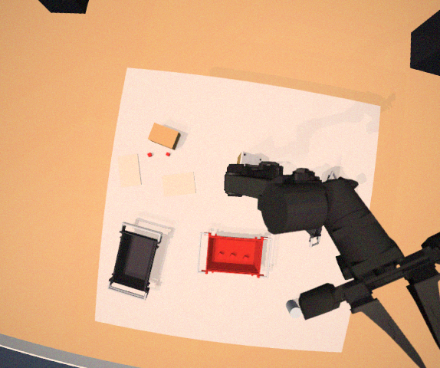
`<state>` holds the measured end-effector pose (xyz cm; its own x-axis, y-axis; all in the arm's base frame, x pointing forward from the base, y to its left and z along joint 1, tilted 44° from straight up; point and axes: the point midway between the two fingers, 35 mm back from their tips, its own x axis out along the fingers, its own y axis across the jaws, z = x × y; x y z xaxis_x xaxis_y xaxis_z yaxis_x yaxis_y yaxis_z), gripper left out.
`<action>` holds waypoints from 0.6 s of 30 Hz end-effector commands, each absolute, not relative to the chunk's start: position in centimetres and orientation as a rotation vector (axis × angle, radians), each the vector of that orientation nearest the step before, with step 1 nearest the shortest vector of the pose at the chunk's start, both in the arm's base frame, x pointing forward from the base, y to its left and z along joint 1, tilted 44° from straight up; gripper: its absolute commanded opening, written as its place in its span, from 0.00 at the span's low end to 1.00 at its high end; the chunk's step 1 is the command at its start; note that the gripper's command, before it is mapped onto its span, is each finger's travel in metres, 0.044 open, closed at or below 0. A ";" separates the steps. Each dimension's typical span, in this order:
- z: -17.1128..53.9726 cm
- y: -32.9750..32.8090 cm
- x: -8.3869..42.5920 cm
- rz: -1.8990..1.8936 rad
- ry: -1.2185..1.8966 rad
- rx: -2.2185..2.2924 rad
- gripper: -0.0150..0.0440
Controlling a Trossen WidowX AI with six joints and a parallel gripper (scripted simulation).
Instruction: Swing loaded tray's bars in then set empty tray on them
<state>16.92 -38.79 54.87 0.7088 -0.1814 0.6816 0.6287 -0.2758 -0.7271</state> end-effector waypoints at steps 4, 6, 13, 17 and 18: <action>61.7 -30.7 10.6 -1.088 -0.375 -2.070 0.40; 63.4 -28.0 8.9 -1.182 -0.370 -2.187 0.40; 67.7 -17.0 4.6 -1.517 -0.349 -2.592 0.40; 68.8 -10.1 3.7 -1.711 -0.343 -2.815 0.40; 68.9 -8.3 3.7 -1.760 -0.344 -2.869 0.40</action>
